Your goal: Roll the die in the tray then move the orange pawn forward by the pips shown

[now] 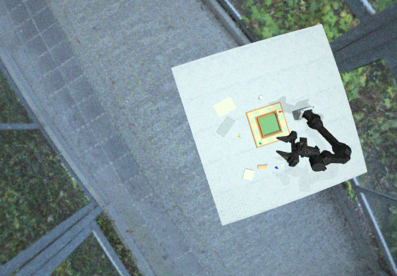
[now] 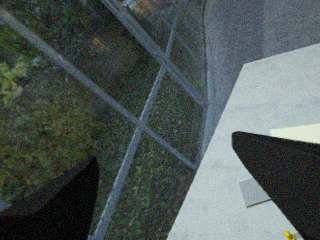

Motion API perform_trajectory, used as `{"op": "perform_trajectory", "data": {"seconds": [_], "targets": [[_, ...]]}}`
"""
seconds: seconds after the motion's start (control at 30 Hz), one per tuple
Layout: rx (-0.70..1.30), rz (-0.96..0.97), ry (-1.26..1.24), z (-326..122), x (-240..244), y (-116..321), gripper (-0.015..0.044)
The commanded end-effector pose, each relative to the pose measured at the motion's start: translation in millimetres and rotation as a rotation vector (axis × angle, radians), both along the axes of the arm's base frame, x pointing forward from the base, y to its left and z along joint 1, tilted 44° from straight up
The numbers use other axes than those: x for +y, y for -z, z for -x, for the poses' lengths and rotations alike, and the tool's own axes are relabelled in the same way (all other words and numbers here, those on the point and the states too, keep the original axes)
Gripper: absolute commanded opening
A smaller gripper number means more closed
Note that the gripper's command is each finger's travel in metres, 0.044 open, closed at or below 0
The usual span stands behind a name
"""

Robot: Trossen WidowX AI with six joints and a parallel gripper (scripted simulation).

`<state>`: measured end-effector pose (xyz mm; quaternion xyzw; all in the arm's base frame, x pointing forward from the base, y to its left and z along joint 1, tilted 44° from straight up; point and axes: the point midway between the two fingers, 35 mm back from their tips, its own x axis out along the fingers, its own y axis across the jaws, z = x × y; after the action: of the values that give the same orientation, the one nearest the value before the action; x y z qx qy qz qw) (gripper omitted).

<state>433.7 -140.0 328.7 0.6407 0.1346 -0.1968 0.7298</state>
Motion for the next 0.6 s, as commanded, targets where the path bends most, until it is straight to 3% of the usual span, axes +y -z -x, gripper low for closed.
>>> {"op": "perform_trajectory", "data": {"seconds": [0.0, 0.13, 0.3, 0.57], "targets": [[0.009, 0.006, -0.005, -0.7, -0.6, 2.8, 0.0374], [0.174, 0.125, -0.131, -11.4, -11.1, 59.8, 0.0275], [0.387, 0.261, -0.371, -14.0, -22.0, 145.0, 0.0275], [0.601, 0.299, -0.803, 17.2, -22.7, 279.0, 0.0275]]}}
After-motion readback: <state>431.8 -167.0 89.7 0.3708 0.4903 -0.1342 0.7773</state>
